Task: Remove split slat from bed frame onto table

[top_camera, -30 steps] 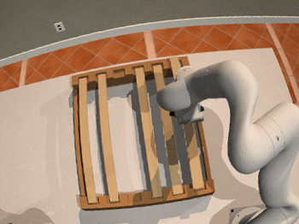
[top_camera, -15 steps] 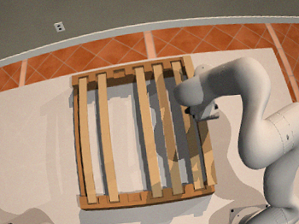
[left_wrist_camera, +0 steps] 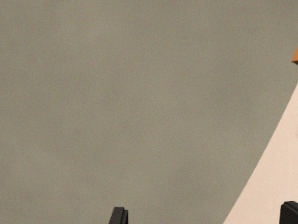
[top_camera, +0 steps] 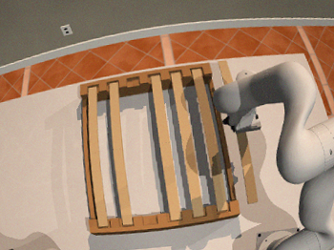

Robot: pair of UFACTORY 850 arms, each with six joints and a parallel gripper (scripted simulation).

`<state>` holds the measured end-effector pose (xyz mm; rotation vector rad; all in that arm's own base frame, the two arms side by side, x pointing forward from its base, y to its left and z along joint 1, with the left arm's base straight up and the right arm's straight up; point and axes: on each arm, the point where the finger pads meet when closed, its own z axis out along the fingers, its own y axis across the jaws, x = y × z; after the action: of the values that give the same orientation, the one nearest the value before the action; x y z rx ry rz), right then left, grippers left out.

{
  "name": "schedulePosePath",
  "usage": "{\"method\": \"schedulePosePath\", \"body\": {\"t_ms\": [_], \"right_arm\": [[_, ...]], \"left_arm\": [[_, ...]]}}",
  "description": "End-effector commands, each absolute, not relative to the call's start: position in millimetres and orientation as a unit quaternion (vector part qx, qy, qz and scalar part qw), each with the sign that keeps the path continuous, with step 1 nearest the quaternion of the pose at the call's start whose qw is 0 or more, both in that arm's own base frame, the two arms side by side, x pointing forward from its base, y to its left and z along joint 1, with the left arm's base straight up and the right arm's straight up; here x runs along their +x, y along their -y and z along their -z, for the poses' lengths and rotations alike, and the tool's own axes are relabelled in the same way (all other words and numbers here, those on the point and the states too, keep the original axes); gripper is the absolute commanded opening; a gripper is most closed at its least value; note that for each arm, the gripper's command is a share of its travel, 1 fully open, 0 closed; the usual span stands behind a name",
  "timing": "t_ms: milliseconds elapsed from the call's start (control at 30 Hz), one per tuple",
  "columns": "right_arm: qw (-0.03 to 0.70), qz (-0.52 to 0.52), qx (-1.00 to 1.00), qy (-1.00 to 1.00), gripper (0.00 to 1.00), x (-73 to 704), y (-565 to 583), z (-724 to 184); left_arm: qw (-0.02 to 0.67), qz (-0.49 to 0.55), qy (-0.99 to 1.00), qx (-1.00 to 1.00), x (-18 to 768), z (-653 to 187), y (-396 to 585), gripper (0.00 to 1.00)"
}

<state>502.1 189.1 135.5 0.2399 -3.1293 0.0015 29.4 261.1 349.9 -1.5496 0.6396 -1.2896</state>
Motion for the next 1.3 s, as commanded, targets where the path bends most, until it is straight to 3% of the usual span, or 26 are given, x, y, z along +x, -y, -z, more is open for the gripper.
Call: {"method": "schedulePosePath", "body": {"t_ms": [0, 1267], "right_arm": [[0.001, 0.001, 0.077, 0.997, 0.00, 503.4, -189.0, -136.4], [0.001, 0.001, 0.078, 0.997, 0.00, 506.6, -174.3, -97.4]], "left_arm": [[0.491, 0.531, -0.264, -0.638, 29.2, -350.1, -261.3, 1.00], [0.491, 0.531, -0.264, -0.638, 29.2, -350.1, -261.3, 1.00]]}}
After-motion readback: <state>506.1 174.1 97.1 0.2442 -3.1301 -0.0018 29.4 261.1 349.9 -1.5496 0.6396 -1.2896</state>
